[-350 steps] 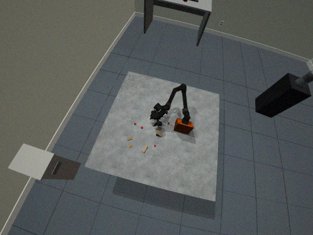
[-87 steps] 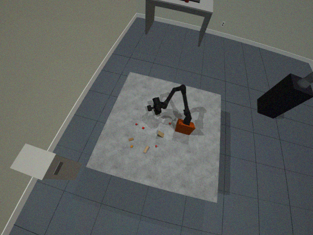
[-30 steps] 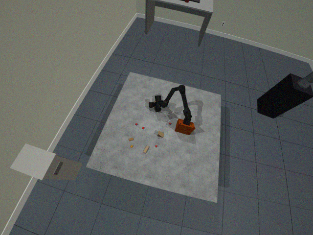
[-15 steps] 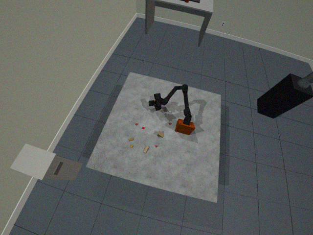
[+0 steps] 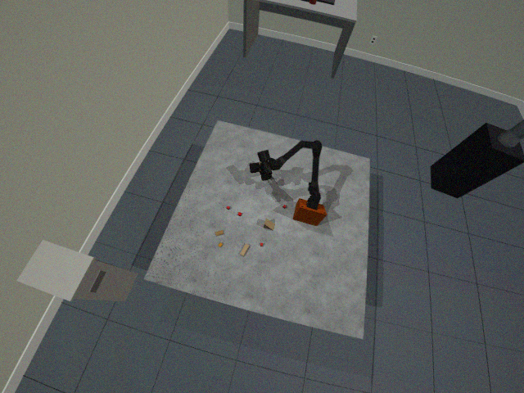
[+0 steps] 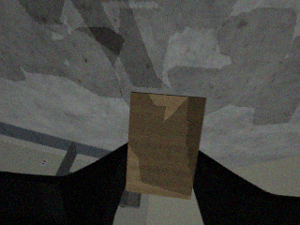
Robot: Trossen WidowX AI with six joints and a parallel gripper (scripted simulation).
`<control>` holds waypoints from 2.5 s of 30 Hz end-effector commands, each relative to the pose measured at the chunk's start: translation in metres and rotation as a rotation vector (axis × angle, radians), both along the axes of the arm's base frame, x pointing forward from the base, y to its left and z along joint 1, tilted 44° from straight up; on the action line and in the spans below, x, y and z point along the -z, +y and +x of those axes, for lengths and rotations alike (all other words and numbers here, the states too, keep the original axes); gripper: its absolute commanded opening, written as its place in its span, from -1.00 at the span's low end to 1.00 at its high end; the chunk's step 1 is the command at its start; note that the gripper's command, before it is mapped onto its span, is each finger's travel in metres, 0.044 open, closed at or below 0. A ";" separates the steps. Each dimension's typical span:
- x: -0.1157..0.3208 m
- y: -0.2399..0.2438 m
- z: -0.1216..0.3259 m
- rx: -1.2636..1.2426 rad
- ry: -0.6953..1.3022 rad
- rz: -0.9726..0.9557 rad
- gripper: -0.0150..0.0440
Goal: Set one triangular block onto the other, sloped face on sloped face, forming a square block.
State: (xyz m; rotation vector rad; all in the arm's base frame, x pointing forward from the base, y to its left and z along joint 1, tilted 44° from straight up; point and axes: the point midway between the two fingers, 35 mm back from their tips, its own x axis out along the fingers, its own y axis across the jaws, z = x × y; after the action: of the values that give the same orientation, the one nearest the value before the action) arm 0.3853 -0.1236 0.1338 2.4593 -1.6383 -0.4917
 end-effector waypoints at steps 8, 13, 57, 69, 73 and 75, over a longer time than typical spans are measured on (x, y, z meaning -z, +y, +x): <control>-0.001 -0.001 0.003 0.013 -0.078 0.053 -0.49; -0.002 -0.003 0.007 0.036 -0.191 0.133 -0.49; -0.009 -0.010 0.020 0.559 -1.141 0.840 -0.49; -0.014 -0.009 0.011 0.821 -1.395 0.959 -0.49; -0.016 -0.008 0.007 0.919 -1.480 0.984 -0.49; -0.017 -0.008 0.005 0.969 -1.523 0.993 -0.49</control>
State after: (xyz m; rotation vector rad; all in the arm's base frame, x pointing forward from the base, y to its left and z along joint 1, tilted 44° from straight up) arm 0.3912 -0.1330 0.1472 2.4545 -3.8374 1.0483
